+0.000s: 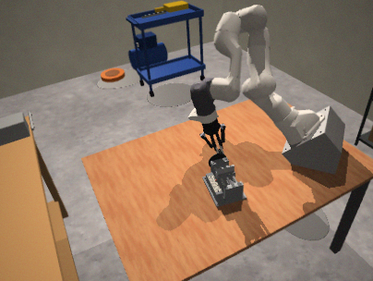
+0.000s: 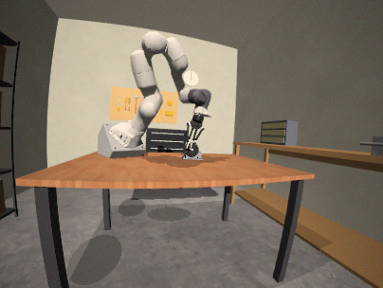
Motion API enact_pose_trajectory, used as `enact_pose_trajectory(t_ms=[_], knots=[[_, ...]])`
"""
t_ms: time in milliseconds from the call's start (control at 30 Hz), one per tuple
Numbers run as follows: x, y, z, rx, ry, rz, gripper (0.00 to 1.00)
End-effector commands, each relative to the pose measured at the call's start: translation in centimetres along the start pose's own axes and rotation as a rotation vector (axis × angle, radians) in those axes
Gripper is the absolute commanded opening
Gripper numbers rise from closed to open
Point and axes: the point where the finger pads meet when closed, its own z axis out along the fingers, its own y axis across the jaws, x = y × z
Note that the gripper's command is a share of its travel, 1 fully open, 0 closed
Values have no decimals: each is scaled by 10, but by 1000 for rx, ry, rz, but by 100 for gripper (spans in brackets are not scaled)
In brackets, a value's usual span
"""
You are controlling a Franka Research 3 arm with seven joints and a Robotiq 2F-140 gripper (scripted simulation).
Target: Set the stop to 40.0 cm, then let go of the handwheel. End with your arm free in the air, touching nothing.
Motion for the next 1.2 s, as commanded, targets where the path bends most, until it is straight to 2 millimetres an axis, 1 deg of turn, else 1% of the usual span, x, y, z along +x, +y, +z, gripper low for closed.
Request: enact_pose_trajectory(t_ms=[0,1167], knots=[[0,2,0,-9,-1,-3,4],[0,-1,-4,-8,-1,-3,4]])
